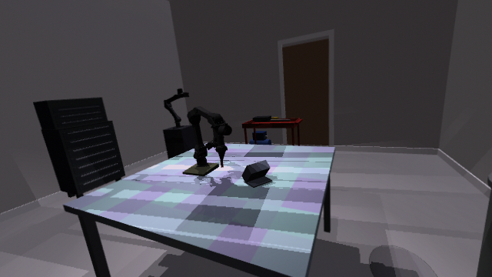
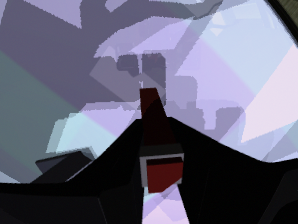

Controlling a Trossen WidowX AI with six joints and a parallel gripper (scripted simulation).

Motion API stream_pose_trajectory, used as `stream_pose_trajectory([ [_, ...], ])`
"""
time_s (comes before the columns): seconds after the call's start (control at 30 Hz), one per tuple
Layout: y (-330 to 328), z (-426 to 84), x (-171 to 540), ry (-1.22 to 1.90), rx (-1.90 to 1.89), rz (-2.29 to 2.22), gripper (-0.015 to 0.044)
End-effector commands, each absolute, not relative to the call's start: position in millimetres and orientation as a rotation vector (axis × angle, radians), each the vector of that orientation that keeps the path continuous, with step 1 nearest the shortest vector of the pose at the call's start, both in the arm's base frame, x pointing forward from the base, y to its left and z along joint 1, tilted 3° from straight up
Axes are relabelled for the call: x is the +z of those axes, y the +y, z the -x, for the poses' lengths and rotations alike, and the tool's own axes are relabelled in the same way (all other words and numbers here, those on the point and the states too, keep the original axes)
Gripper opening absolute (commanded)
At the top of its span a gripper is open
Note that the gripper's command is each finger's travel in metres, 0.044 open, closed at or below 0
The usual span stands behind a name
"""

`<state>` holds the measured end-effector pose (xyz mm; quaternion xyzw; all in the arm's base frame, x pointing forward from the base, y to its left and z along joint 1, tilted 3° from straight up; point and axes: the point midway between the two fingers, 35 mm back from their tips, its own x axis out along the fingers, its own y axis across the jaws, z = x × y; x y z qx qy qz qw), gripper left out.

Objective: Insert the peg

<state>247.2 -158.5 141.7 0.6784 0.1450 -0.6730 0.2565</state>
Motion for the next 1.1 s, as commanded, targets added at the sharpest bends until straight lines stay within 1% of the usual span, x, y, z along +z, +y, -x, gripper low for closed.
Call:
stream_pose_trajectory([
  [0.0,-157,-248,139,0.419,-1.802,-1.798,0.0000],
  [1.07,-147,-275,138,0.568,-1.507,-1.471,0.0000],
])
